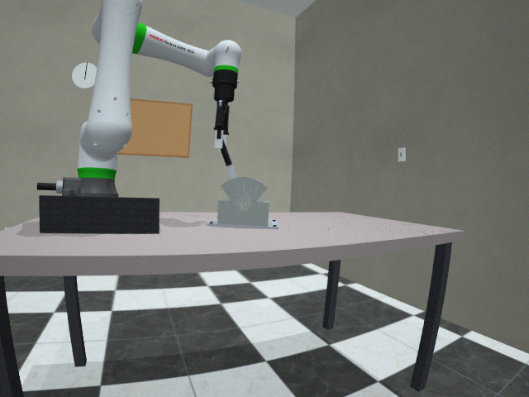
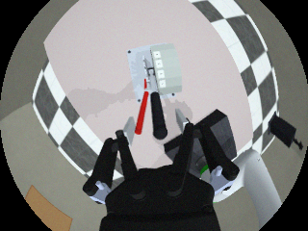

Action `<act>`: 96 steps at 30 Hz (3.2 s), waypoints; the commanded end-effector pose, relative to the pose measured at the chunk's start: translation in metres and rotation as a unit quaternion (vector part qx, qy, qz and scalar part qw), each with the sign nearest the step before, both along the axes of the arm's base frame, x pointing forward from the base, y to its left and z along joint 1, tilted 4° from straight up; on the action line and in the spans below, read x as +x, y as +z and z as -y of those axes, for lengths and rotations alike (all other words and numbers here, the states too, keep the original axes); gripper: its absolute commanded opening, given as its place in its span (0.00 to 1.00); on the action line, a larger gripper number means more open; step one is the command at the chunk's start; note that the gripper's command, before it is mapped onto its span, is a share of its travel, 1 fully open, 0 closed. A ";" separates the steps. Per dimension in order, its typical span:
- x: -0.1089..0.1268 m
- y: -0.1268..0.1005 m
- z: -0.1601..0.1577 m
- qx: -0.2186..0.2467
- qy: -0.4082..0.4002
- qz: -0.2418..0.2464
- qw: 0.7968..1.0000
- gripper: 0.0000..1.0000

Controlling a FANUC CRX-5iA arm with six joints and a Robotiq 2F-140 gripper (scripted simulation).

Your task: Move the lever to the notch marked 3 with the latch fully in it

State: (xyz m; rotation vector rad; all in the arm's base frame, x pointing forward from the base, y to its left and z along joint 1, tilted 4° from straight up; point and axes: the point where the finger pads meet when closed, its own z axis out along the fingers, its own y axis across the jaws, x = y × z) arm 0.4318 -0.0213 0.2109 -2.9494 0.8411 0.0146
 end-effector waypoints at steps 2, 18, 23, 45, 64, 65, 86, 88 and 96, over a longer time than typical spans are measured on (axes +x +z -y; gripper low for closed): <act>0.000 0.000 0.000 0.000 0.000 0.000 1.000 0.56; 0.000 0.000 0.000 0.000 0.000 0.000 1.000 0.56; 0.000 0.000 0.000 0.000 0.000 0.000 1.000 0.56; 0.000 0.000 0.000 0.000 0.000 0.000 1.000 0.00; 0.000 0.000 0.000 0.000 0.000 0.000 1.000 0.00; 0.000 0.000 0.000 0.000 0.000 0.000 1.000 0.00; 0.000 0.000 0.000 0.000 0.000 0.000 1.000 0.00; 0.000 0.000 0.000 0.000 0.000 0.000 1.000 0.00; 0.000 0.000 0.000 0.000 0.000 0.000 1.000 0.00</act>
